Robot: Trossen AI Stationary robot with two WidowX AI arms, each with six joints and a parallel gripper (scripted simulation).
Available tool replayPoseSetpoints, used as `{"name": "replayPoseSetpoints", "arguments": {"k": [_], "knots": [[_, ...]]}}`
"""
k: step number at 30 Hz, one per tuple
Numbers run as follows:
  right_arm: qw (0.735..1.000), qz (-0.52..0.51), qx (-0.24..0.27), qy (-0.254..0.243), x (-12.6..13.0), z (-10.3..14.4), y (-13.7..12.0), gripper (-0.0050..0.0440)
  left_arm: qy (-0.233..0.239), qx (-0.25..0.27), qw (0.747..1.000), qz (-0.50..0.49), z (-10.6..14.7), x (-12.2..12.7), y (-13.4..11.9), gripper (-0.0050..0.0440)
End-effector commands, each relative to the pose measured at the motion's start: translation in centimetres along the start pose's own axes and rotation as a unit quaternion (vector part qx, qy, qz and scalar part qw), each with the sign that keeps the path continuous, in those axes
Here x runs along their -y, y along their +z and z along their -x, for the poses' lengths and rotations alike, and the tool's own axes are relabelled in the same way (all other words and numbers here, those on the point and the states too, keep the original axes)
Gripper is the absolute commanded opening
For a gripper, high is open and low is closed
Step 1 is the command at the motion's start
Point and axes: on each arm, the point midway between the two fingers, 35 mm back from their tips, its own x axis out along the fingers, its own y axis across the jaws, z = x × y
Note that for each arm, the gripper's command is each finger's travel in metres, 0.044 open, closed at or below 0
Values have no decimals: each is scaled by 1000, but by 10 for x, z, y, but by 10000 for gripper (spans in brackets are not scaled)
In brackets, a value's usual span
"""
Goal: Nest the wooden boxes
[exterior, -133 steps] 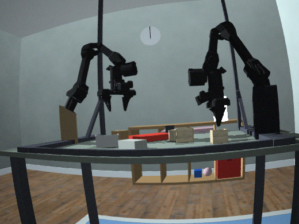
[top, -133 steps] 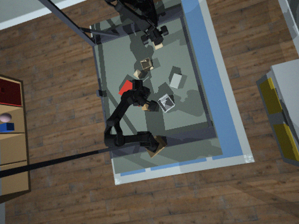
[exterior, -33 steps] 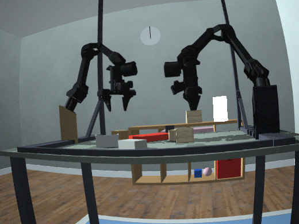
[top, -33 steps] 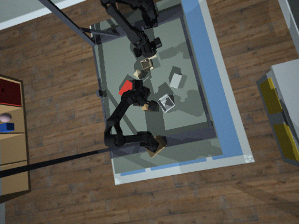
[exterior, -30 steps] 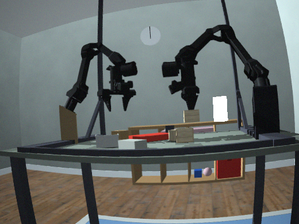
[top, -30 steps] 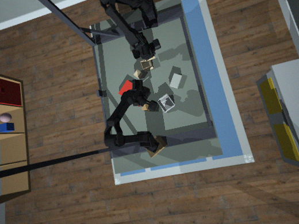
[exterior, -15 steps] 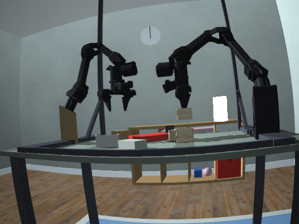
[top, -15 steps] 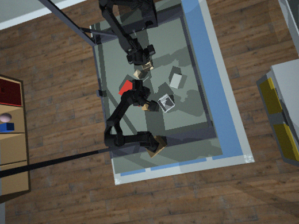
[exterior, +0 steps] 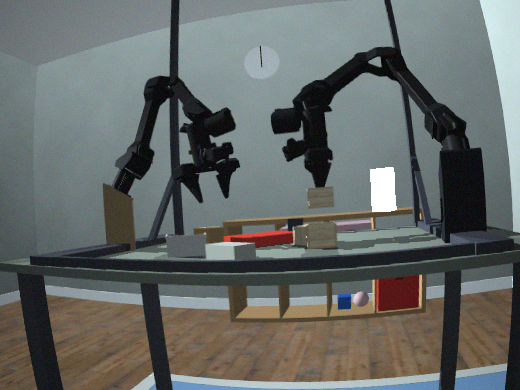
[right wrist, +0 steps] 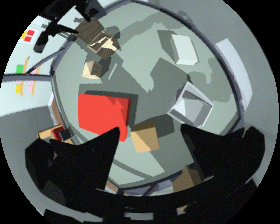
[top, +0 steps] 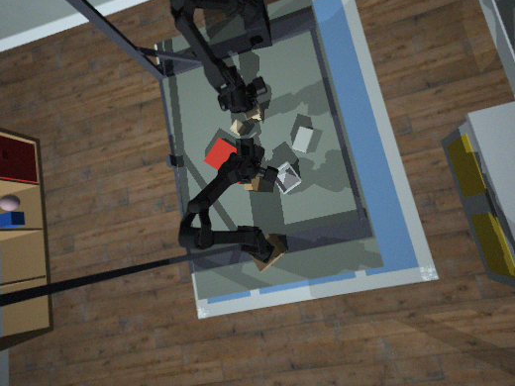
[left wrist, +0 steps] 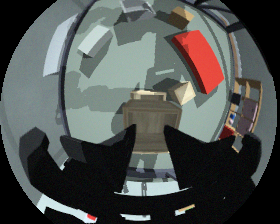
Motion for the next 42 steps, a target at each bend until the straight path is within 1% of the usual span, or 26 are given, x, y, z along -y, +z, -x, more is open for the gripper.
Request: {"name": "replayPoseSetpoints", "arguments": {"k": [1,9,11,13,20,26,28,30,42], "knots": [[999,10,34,24,5,-11,13,400,-4,13,1000,-6,8,6,6,250],[994,30,88,53,12,-20,31,400,-4,13,1000,-6,8,6,6,250],[994,30,88,53,12,-20,31,400,-4,13,1000,-6,8,6,6,250],[991,41,112,65,13,-21,39,400,-4,13,1000,-6,8,6,6,250],[982,61,157,85,21,-23,49,400,-4,13,1000,-6,8,6,6,250],[972,81,195,101,26,-21,57,400,-4,13,1000,-6,8,6,6,250],[972,81,195,101,26,-21,57,400,-4,13,1000,-6,8,6,6,250],[965,95,218,109,28,-19,61,400,-4,13,1000,-6,8,6,6,250],[939,140,288,129,37,-8,66,400,-4,13,1000,-6,8,6,6,250]]}}
